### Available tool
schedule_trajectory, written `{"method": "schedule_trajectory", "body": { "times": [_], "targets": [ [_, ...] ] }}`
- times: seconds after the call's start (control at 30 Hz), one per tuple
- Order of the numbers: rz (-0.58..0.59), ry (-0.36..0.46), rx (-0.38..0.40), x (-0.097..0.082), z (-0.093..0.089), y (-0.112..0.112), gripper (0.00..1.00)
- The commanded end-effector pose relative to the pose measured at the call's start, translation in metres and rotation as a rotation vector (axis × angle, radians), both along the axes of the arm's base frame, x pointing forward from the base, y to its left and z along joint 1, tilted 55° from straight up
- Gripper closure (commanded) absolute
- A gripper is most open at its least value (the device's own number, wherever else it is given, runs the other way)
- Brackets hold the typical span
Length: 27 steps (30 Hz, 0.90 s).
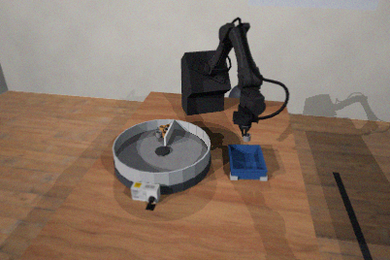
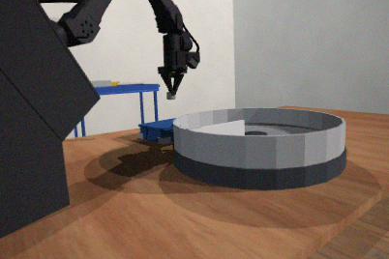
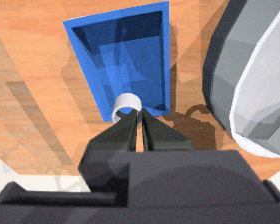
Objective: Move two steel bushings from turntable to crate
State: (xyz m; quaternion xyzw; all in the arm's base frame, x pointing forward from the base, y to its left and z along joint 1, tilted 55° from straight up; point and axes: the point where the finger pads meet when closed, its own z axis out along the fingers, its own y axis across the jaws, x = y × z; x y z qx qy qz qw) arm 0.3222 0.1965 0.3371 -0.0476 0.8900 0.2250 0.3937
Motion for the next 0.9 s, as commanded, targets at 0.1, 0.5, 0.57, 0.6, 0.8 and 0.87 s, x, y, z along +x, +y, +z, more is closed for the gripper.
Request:
{"method": "schedule_trajectory", "body": {
  "times": [0.1,0.5,0.57,0.6,0.8,0.87],
  "targets": [
    [-0.008,-0.041,0.021,-0.0027,0.0207,-0.0011,1.0],
    [-0.008,-0.041,0.021,-0.0027,0.0207,-0.0011,1.0],
    [-0.008,-0.041,0.021,-0.0027,0.0207,-0.0011,1.0],
    [-0.008,-0.041,0.021,-0.0027,0.0207,-0.0011,1.0],
    [-0.006,-0.032,0.018,-0.0027,0.018,0.0011,1.0],
    [-0.006,-0.017,0.009,-0.0005,0.0133,0.0049,1.0]
  ]
}}
